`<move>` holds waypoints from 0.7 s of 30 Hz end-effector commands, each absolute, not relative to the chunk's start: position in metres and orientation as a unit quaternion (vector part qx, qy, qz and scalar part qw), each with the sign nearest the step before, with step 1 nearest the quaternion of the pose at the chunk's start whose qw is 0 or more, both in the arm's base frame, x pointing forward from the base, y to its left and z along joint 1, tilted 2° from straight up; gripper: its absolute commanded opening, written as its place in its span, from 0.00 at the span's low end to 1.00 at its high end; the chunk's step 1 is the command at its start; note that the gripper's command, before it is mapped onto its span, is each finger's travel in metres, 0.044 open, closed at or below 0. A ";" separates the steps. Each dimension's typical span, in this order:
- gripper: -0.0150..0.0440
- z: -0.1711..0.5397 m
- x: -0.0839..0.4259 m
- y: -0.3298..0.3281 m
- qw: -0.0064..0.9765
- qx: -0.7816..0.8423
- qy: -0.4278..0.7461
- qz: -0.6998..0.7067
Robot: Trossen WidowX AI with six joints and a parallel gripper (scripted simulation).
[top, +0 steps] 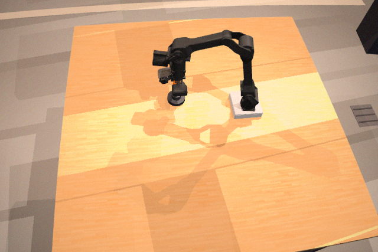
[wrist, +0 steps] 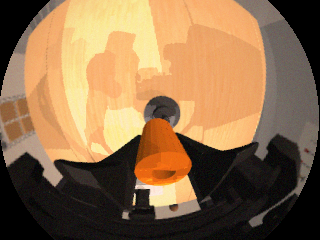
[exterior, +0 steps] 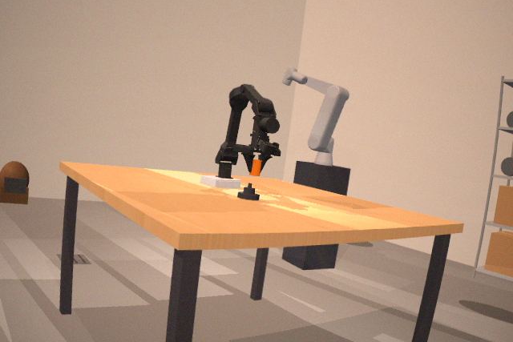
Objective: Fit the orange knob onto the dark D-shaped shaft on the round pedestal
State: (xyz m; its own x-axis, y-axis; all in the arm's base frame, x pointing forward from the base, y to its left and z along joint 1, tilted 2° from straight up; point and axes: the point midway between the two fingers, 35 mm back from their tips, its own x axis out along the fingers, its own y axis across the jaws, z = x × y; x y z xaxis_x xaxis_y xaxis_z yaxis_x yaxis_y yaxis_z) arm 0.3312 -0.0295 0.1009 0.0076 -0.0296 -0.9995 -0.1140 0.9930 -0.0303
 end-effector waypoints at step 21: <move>0.25 0.071 0.336 -0.046 0.708 -0.055 0.703 0.028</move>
